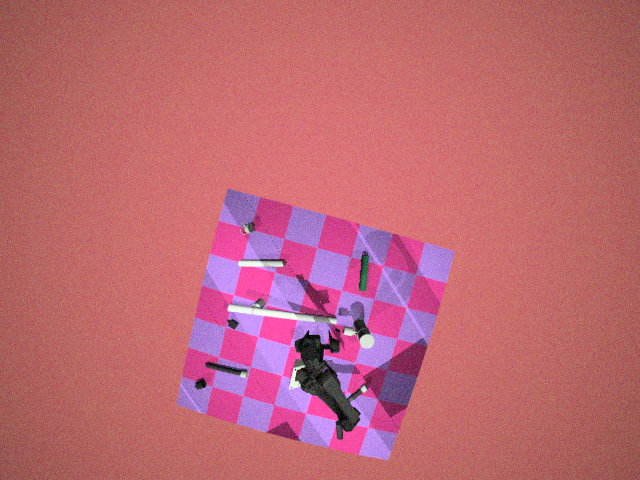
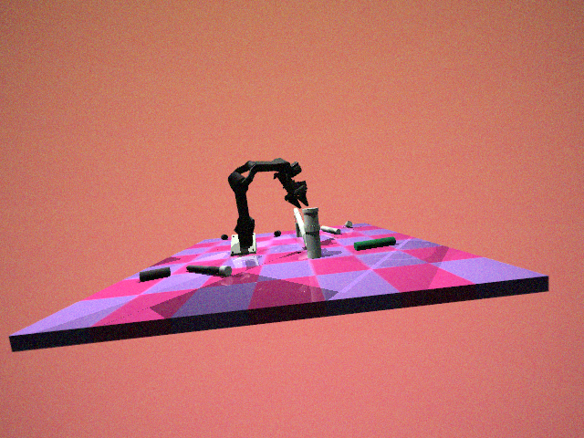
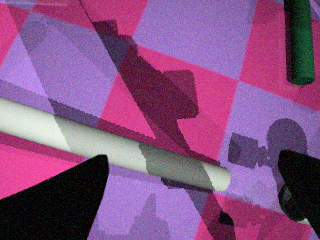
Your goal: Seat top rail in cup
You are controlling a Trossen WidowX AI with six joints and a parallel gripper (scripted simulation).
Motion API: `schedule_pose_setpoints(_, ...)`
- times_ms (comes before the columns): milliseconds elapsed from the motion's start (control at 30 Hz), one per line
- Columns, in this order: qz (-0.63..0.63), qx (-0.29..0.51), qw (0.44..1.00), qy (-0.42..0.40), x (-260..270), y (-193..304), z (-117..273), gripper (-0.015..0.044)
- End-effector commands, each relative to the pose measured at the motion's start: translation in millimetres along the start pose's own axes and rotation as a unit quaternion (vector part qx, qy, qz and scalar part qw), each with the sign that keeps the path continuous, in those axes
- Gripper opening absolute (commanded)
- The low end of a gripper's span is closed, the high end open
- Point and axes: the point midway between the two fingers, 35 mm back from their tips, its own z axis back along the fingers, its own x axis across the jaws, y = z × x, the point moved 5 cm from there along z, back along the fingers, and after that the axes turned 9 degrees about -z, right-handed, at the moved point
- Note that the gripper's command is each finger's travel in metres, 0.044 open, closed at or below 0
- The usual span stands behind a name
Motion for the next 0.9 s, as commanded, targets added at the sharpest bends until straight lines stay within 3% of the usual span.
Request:
schedule_pose_setpoints(0, -0.162, -0.011, 0.987, 0.017, 27.9, -8.4, 21.1, 0.0440)
schedule_pose_setpoints(400, -0.113, 0.005, 0.993, 0.017, 29.2, -9.8, 15.9, 0.0440)
schedule_pose_setpoints(633, 0.201, 0.105, 0.974, -0.022, 36.6, -15.8, -19.2, 0.0440)
schedule_pose_setpoints(867, 0.510, 0.177, 0.831, -0.134, 43.4, -16.7, -60.2, 0.0440)
